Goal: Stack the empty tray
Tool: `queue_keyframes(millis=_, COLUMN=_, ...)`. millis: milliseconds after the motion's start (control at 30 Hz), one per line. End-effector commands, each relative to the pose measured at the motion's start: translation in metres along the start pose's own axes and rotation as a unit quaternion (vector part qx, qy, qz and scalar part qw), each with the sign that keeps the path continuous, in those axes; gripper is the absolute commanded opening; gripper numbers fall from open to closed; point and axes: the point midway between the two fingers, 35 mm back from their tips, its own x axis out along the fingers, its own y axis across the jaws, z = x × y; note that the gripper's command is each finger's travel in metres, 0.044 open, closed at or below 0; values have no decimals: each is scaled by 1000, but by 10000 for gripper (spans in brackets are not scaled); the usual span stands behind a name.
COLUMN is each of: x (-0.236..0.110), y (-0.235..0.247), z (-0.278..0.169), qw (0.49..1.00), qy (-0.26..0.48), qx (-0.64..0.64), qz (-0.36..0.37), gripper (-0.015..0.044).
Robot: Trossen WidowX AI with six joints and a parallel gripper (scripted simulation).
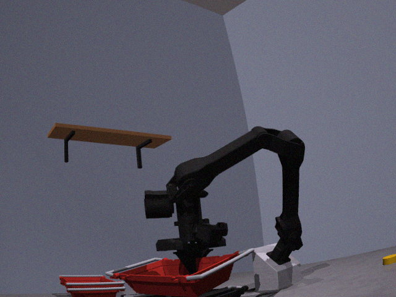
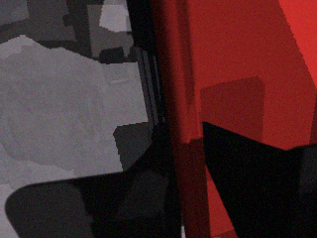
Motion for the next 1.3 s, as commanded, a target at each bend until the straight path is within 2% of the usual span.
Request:
queue_keyframes(millis=0, x=1, y=1, z=0, qw=1000, qy=0, qx=0, qz=1, gripper=0)
queue_keyframes(millis=300, x=13, y=8, z=3, qw=1000, qy=0, qx=2, qz=15, gripper=0)
queue_keyframes(millis=1267, x=13, y=8, z=3, qw=1000, qy=0, qx=2, qz=15, gripper=0)
